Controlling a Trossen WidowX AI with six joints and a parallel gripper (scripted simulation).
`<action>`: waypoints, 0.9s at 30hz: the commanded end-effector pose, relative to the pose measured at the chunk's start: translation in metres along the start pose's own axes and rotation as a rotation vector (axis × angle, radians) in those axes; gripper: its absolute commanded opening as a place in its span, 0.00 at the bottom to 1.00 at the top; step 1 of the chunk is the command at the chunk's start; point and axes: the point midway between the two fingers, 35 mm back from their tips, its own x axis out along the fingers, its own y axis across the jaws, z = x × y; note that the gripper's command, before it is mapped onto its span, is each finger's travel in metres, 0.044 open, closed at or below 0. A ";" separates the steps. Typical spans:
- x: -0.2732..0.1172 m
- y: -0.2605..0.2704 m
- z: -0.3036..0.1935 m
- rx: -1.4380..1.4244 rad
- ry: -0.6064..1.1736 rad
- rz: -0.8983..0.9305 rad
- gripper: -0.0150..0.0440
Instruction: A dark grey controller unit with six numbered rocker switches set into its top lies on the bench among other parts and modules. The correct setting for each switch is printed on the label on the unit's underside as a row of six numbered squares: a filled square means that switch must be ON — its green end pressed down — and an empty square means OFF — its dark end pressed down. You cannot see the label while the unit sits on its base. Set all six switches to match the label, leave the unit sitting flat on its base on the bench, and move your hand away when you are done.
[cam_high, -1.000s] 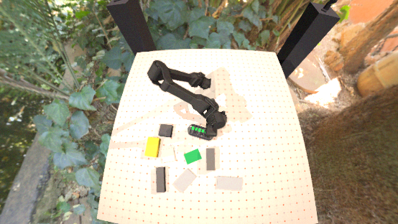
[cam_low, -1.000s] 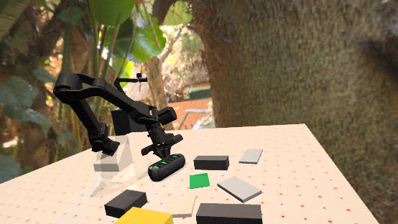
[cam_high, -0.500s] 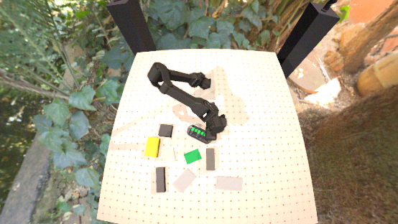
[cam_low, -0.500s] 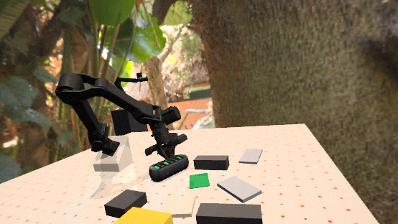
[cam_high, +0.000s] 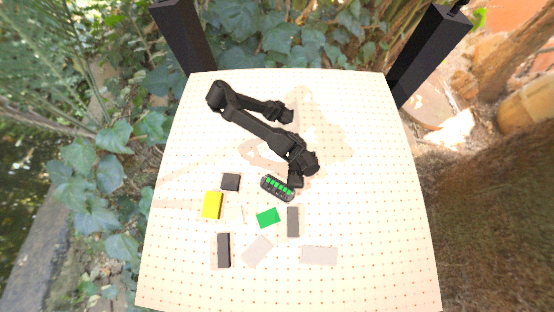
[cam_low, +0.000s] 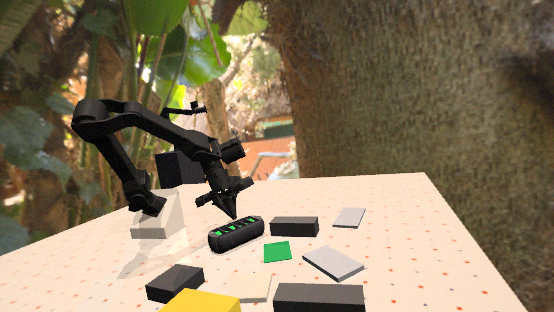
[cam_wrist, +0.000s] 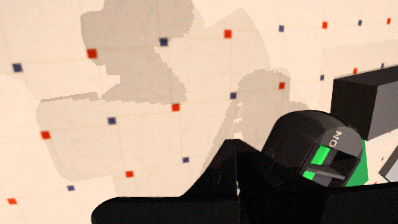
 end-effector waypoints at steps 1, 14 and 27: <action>-0.032 0.027 -0.006 0.003 0.012 0.001 0.25; -0.026 0.000 -0.002 0.189 0.068 0.002 0.25; -0.014 -0.034 0.004 0.428 0.141 -0.009 0.25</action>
